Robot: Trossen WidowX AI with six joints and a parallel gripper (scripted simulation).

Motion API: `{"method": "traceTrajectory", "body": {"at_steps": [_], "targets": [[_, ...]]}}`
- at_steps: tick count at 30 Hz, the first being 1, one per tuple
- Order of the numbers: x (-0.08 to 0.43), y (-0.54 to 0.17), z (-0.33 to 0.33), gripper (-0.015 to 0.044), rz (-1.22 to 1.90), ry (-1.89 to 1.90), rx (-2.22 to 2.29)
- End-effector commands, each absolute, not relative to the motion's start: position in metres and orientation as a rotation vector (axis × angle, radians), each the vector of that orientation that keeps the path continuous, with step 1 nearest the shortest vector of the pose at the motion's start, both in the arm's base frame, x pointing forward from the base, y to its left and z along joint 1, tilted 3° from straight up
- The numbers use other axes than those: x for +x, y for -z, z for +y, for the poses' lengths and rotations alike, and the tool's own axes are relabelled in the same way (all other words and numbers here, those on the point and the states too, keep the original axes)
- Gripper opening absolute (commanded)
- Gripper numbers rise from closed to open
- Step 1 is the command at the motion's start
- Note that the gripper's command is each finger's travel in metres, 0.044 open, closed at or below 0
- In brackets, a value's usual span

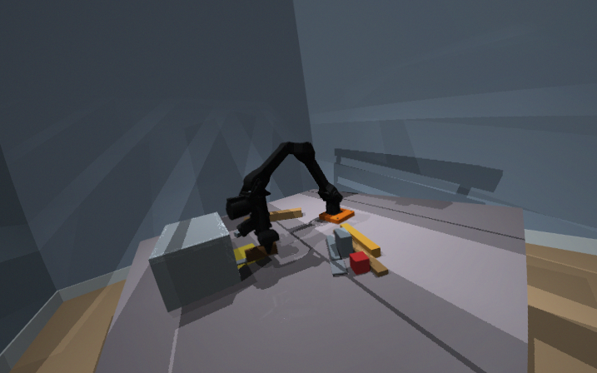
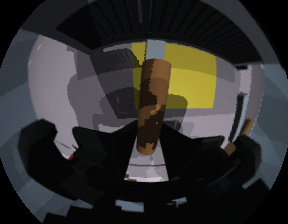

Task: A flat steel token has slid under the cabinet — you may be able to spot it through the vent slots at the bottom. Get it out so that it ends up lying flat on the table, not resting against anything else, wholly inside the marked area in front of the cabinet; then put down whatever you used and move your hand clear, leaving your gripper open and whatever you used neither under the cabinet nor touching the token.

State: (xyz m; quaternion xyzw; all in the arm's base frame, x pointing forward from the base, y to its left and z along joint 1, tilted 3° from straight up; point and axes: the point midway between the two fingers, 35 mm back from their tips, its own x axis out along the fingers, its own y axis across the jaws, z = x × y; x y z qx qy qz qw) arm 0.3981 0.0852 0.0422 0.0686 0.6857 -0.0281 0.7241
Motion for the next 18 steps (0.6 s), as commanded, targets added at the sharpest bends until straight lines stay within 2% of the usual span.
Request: {"method": "traceTrajectory", "body": {"at_steps": [1,18], "targets": [[0.397,-0.041,0.076,0.0000,1.514,0.076,0.151],[0.395,-0.040,0.060,0.0000,1.514,0.077,0.150]]}}
